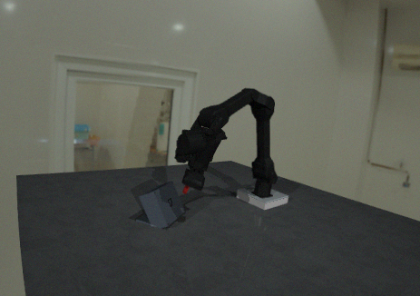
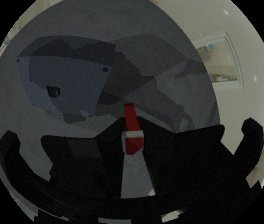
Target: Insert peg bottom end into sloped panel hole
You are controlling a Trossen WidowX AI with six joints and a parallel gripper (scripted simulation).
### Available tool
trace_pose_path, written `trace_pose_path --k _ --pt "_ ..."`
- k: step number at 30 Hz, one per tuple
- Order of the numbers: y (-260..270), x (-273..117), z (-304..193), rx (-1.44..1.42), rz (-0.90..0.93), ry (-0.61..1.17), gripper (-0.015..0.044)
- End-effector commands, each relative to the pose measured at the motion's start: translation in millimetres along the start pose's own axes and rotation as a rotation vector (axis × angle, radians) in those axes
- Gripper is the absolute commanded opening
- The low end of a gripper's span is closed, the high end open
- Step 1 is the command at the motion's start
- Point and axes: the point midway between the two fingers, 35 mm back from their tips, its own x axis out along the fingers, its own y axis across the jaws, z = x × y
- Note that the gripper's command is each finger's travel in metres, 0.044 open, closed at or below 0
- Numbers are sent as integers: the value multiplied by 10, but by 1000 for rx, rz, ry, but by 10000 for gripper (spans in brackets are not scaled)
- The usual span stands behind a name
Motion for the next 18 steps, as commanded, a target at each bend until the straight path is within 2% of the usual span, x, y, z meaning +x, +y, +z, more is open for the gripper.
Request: trace_pose_path --k 1,18 --pt "35 -16 -10 17 -10 -23 0" --pt "188 -101 -76 77 -32 -113 0"
